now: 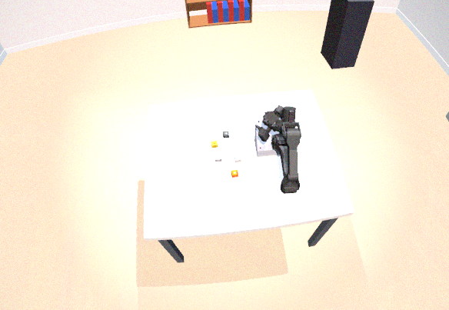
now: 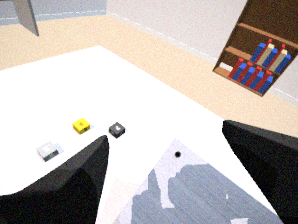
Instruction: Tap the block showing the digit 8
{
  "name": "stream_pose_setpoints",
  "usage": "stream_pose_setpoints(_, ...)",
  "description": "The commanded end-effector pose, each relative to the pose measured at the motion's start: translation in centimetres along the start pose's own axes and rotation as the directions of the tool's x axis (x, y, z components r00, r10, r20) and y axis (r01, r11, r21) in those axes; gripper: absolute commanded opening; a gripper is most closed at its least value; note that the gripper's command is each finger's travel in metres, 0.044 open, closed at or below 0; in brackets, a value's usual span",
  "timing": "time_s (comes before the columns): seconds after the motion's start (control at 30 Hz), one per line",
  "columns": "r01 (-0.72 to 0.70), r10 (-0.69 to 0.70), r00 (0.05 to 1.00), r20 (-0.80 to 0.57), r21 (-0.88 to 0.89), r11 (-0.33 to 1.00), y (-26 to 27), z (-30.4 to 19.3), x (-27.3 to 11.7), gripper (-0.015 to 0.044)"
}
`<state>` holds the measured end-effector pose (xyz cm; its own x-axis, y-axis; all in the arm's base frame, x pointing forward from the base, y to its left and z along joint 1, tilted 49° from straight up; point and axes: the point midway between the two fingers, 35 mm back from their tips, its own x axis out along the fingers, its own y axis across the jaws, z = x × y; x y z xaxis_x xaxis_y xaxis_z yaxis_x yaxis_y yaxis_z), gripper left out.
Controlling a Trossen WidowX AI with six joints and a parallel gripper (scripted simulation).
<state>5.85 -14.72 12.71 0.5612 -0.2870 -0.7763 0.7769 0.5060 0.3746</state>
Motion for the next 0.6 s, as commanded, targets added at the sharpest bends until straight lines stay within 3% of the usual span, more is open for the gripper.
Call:
stream_pose_setpoints(0.0,-0.004,0.004,1.0,-0.005,-0.003,1.0,0.0,0.1,0.0,0.04)
stream_pose_setpoints(0.27,-0.186,0.157,0.962,-0.222,-0.115,0.976,0.7,3.2,2.3,0.04)
stream_pose_setpoints(0.57,-0.408,0.263,0.825,-0.501,-0.203,0.89,2.2,5.5,8.5,0.04)
